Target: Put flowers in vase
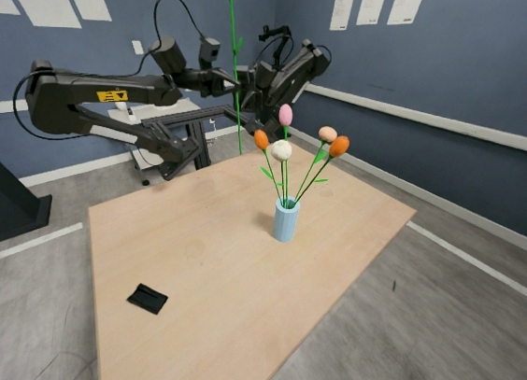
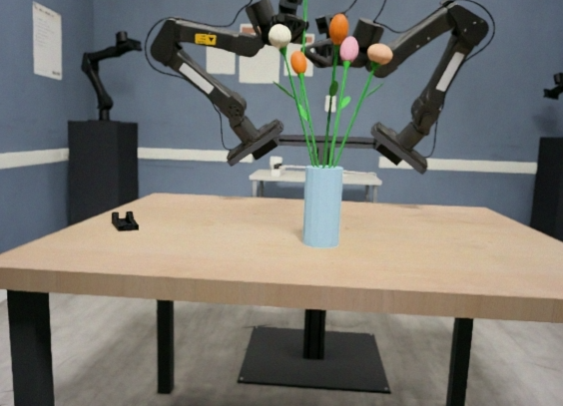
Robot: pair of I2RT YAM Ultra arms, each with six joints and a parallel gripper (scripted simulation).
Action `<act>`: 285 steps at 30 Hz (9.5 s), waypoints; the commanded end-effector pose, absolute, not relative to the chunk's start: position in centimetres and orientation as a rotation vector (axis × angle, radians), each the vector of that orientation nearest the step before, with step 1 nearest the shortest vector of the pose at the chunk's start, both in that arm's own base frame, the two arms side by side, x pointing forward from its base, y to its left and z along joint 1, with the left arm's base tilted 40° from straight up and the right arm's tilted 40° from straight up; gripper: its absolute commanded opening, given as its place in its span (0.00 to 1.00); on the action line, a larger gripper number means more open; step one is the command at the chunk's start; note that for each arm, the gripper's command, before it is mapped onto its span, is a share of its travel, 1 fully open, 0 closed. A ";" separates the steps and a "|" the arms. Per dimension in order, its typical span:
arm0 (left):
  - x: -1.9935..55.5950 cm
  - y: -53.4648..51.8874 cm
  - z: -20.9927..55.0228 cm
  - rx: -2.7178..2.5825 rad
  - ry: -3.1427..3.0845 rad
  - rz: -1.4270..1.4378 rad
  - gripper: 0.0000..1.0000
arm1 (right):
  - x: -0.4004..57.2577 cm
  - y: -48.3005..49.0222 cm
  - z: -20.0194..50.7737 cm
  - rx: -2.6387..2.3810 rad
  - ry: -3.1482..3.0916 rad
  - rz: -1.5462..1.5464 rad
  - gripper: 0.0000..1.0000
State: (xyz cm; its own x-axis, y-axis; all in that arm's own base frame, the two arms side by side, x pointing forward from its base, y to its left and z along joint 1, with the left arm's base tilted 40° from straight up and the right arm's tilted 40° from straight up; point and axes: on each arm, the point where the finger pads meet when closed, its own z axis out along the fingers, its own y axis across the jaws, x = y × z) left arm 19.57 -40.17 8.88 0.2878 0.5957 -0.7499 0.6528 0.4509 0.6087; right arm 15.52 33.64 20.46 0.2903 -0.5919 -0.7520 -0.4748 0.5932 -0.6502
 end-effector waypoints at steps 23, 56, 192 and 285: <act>16.6 -37.8 10.1 1.212 1.371 -0.071 0.30 | 14.7 33.8 21.3 -1.004 1.326 -0.058 0.00; 12.3 -33.1 11.1 1.220 1.371 -0.063 0.30 | 14.7 33.8 21.3 -1.004 1.326 -0.058 0.00; -0.1 -14.9 59.9 1.190 1.183 -1.235 0.30 | 30.1 33.5 14.2 -1.321 1.382 0.165 0.00; 0.0 -14.9 59.9 1.189 1.183 -1.233 0.30 | 39.7 28.3 6.3 -1.533 1.402 0.366 0.00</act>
